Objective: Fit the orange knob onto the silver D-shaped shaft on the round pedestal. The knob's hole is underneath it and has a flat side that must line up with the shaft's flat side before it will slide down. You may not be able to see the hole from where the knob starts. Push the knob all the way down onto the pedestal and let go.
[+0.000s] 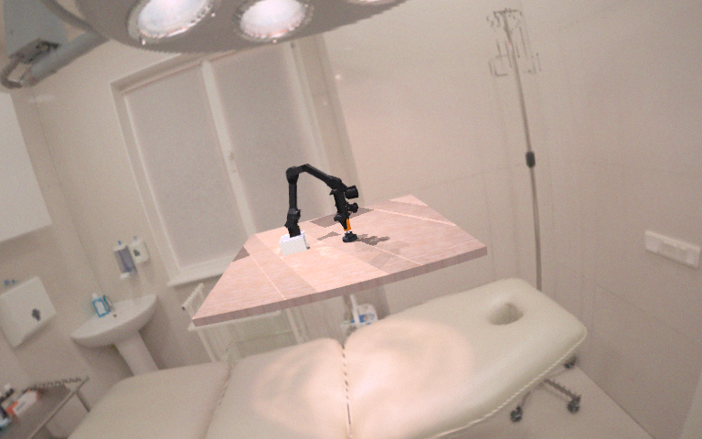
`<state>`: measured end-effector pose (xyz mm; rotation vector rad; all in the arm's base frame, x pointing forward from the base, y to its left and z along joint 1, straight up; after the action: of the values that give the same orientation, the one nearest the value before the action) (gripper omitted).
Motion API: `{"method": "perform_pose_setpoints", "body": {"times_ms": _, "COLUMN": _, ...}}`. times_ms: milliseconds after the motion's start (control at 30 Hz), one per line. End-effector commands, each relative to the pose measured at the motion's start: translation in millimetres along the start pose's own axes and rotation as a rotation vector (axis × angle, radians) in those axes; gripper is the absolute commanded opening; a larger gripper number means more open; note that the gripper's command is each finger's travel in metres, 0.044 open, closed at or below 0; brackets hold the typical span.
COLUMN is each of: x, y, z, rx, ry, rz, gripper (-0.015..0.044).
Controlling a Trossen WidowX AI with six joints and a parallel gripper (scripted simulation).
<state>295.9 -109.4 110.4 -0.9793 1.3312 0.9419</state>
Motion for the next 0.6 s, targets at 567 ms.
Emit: {"method": "perform_pose_setpoints", "body": {"times_ms": 567, "x": -4.4, "y": 0.5, "z": 0.0, "rx": 0.213, "ry": 0.0, "rz": 0.0, "gripper": 0.0}}
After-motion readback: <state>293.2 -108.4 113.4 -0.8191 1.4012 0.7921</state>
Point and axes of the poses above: the point midway between the two fingers, 35 mm back from their tips, its own x axis out along the fingers, its own z axis across the jaws, y = z × x, the point moved 8 cm from there along -x, back along the fingers, and after that the axes turned 4 degrees about -x, right-handed, at the moved point
